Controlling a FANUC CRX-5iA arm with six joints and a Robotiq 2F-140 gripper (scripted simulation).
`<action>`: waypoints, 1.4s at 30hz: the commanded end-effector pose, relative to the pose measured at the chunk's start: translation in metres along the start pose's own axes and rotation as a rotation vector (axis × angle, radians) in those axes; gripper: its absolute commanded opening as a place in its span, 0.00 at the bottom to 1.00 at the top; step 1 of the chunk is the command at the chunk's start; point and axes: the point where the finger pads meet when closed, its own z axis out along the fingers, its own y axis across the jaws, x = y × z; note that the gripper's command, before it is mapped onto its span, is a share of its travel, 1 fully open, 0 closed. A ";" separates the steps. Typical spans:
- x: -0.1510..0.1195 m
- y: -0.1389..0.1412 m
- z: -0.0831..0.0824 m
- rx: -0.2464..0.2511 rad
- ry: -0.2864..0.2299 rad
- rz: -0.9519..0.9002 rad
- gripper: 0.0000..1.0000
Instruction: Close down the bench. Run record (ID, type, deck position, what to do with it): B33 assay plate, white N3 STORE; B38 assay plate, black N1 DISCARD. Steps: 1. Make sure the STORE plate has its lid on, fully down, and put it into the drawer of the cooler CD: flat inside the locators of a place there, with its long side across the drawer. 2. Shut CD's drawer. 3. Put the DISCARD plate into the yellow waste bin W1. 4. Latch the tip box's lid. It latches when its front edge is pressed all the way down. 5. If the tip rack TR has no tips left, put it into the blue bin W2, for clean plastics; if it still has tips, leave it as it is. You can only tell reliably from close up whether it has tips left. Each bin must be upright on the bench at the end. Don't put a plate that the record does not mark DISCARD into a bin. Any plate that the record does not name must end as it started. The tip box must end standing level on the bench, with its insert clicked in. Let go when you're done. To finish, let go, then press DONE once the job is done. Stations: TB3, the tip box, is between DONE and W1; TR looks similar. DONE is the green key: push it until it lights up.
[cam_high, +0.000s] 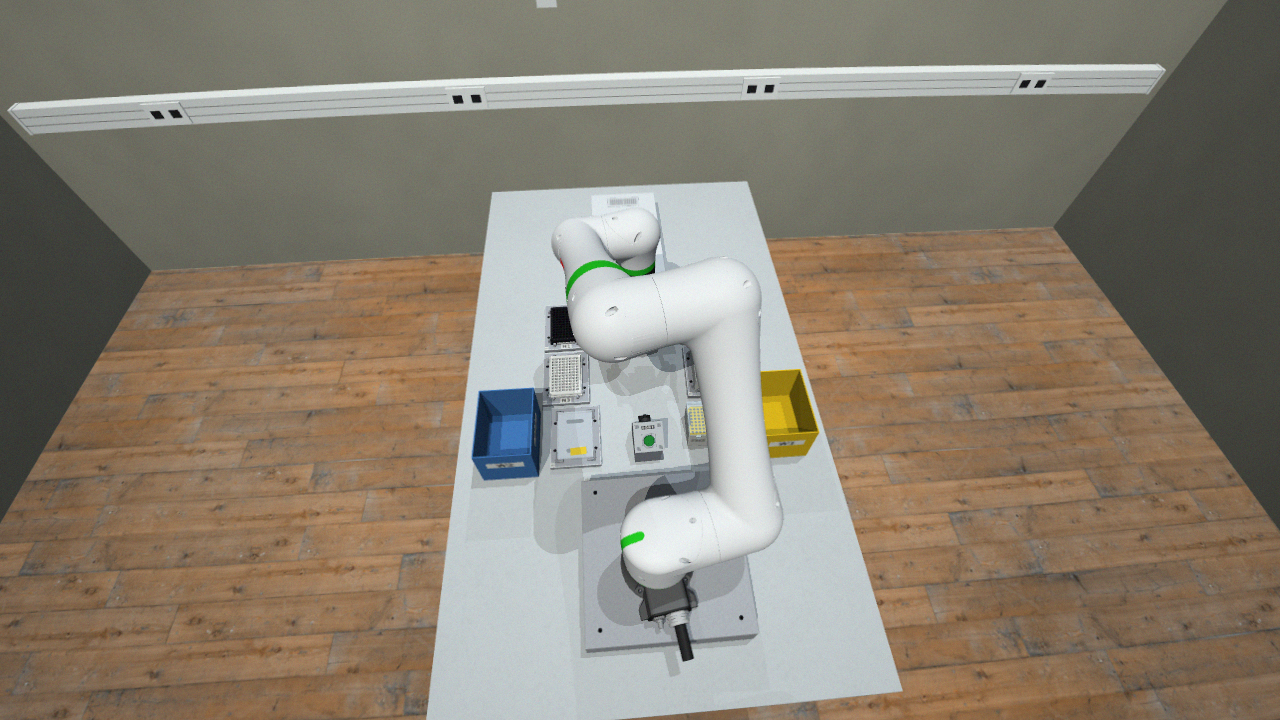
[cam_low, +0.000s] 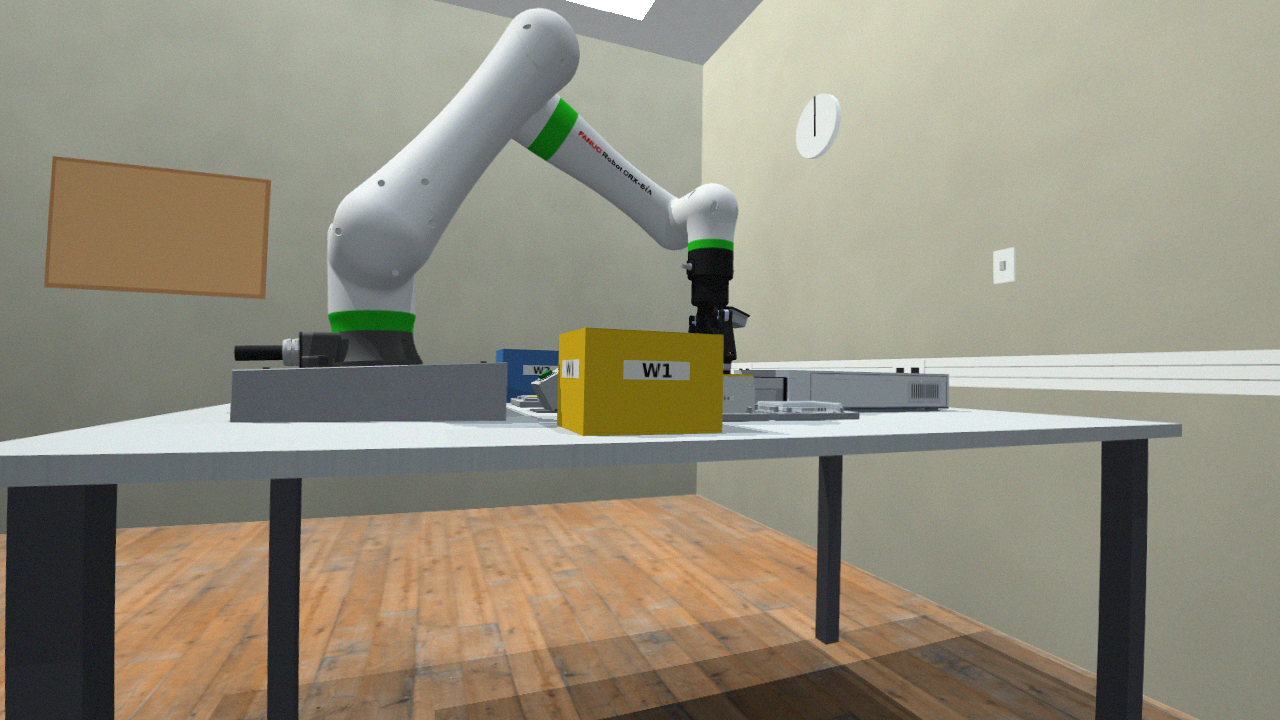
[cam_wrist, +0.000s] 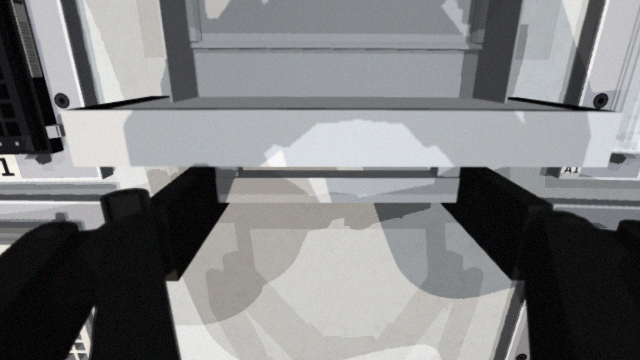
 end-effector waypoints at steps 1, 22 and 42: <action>0.001 0.000 -0.001 0.000 0.002 0.000 0.78; -0.017 0.000 -0.001 0.000 0.002 0.000 0.78; -0.038 0.000 -0.001 0.000 0.002 0.000 0.78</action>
